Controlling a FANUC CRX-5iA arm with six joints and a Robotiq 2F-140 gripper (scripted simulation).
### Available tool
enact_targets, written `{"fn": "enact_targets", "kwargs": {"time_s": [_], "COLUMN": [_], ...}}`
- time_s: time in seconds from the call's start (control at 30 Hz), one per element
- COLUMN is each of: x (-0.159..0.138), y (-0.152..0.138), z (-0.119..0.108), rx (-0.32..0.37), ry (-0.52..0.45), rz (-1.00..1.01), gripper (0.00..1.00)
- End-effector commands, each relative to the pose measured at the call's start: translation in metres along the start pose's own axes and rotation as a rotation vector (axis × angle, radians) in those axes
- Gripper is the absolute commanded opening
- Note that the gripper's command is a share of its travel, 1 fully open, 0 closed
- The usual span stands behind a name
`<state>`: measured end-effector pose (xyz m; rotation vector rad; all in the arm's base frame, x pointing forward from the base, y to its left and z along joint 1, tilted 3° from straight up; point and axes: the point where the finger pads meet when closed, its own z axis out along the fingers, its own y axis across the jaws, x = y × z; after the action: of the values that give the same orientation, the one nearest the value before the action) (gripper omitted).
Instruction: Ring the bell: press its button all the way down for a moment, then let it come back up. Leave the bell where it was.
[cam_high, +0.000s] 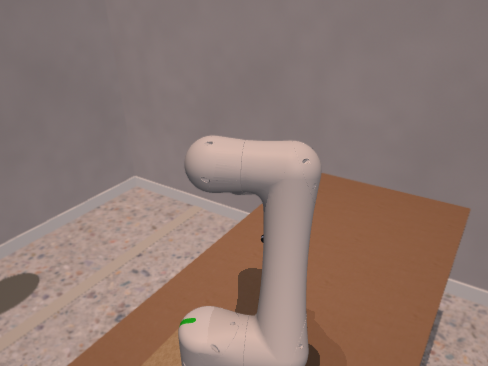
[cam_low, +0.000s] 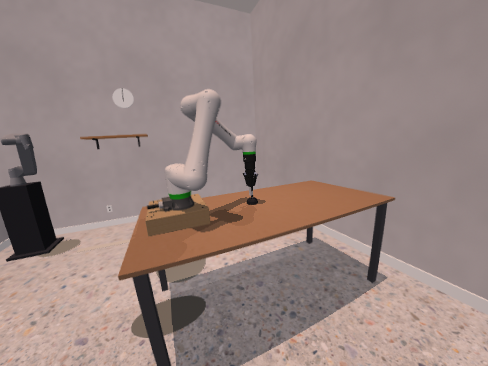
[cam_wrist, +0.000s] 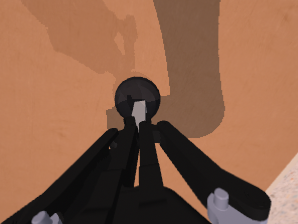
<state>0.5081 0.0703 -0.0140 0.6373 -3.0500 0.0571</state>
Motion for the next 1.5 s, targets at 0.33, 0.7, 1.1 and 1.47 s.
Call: {"fn": "enact_targets", "kwargs": {"time_s": [0.33,0.7,1.1,1.47], "x": [0.000,0.000,0.000,0.000], "y": [0.000,0.000,0.000,0.000], "z": [0.000,-0.001,-0.017,-0.042], "rx": [0.000,0.000,0.000,0.000], "ry": [0.000,0.000,0.000,0.000], "rz": [0.000,0.000,0.000,0.000], "gripper": [0.00,0.00,0.00,0.00]}}
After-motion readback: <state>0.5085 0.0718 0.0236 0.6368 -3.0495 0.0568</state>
